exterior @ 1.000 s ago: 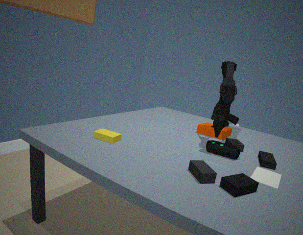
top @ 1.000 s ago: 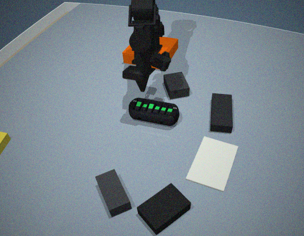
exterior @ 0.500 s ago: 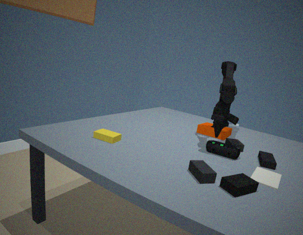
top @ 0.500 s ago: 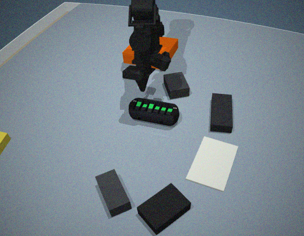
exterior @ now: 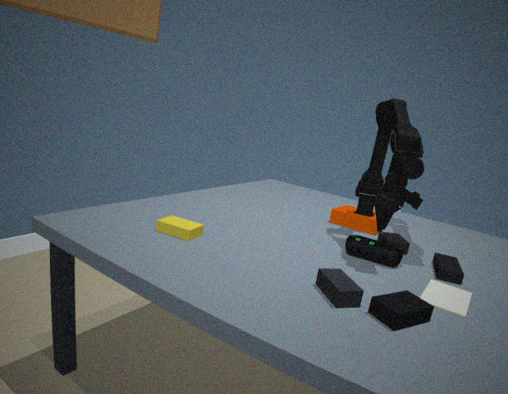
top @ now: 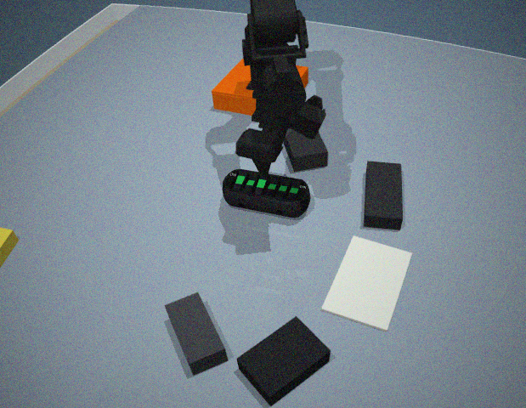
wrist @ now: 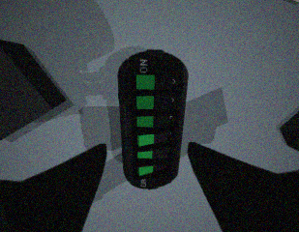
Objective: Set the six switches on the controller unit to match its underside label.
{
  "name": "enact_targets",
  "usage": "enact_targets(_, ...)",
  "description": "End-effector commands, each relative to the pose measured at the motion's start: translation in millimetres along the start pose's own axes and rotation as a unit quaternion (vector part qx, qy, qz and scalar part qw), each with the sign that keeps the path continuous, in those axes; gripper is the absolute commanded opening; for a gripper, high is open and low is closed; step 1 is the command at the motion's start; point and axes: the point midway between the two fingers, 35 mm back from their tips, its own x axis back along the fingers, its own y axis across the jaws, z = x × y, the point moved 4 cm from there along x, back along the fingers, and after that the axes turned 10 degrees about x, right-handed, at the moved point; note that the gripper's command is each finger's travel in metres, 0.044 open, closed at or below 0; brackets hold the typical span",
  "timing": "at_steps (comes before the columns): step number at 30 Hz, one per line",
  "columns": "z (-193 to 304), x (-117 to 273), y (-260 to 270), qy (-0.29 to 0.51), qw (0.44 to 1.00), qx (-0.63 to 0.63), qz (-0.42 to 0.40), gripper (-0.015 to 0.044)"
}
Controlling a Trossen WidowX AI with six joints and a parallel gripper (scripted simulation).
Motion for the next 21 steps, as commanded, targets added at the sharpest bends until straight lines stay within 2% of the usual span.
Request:
enact_targets(1, -28, 6, -20, 0.021, 0.999, 0.004, -0.036, 0.042)
enact_targets(2, -34, 8, -24, 0.026, 0.999, 0.005, -0.044, 0.044)
enact_targets(5, -49, 10, -31, 0.038, 0.997, 0.008, -0.062, 0.044)
enact_targets(21, -52, -7, -31, 0.039, 0.997, 0.008, -0.063, 0.044)
